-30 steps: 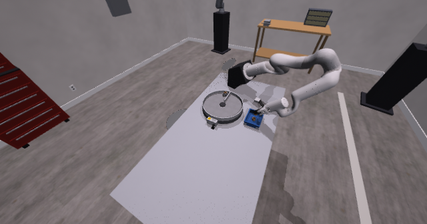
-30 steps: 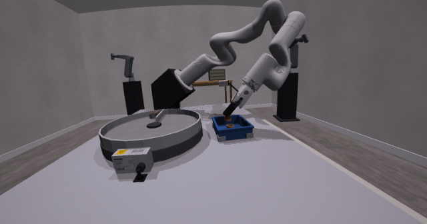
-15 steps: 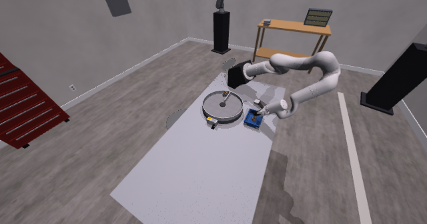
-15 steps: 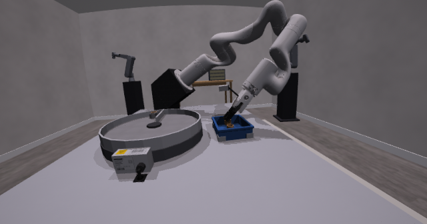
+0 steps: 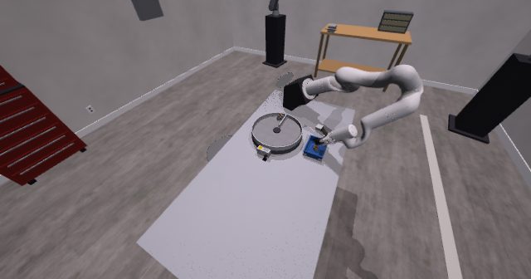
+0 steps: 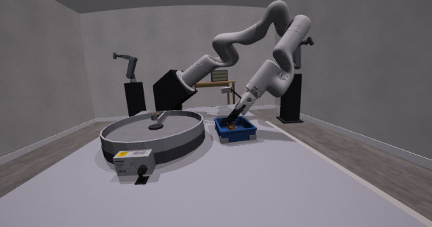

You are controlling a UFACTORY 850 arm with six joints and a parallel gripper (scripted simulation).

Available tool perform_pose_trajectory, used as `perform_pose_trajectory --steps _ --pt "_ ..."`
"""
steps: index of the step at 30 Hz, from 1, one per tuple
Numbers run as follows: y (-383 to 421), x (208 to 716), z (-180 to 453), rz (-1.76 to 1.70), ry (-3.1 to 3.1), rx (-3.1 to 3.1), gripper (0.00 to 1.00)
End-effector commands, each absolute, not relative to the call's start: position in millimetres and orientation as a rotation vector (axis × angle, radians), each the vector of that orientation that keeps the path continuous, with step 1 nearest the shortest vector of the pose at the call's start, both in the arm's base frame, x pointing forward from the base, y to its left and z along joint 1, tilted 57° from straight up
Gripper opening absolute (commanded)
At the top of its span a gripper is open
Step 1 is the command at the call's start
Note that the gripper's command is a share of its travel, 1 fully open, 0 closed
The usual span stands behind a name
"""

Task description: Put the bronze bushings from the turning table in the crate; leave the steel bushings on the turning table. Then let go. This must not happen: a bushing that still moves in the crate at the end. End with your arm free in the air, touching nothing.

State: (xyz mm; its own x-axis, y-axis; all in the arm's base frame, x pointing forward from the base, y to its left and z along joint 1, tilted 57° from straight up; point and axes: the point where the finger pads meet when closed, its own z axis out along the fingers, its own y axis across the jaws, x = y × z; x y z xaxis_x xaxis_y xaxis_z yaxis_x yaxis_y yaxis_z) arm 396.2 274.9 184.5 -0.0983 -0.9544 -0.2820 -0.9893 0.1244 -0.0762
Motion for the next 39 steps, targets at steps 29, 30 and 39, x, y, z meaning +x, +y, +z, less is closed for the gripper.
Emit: perform_pose_trajectory --steps 29,30,39 --pt "279.1 397.2 182.0 0.192 2.142 -1.91 0.0" --pt "279.3 397.2 181.9 0.192 2.142 -1.91 0.0" --pt "279.7 397.3 181.6 0.192 2.142 -1.91 0.0"
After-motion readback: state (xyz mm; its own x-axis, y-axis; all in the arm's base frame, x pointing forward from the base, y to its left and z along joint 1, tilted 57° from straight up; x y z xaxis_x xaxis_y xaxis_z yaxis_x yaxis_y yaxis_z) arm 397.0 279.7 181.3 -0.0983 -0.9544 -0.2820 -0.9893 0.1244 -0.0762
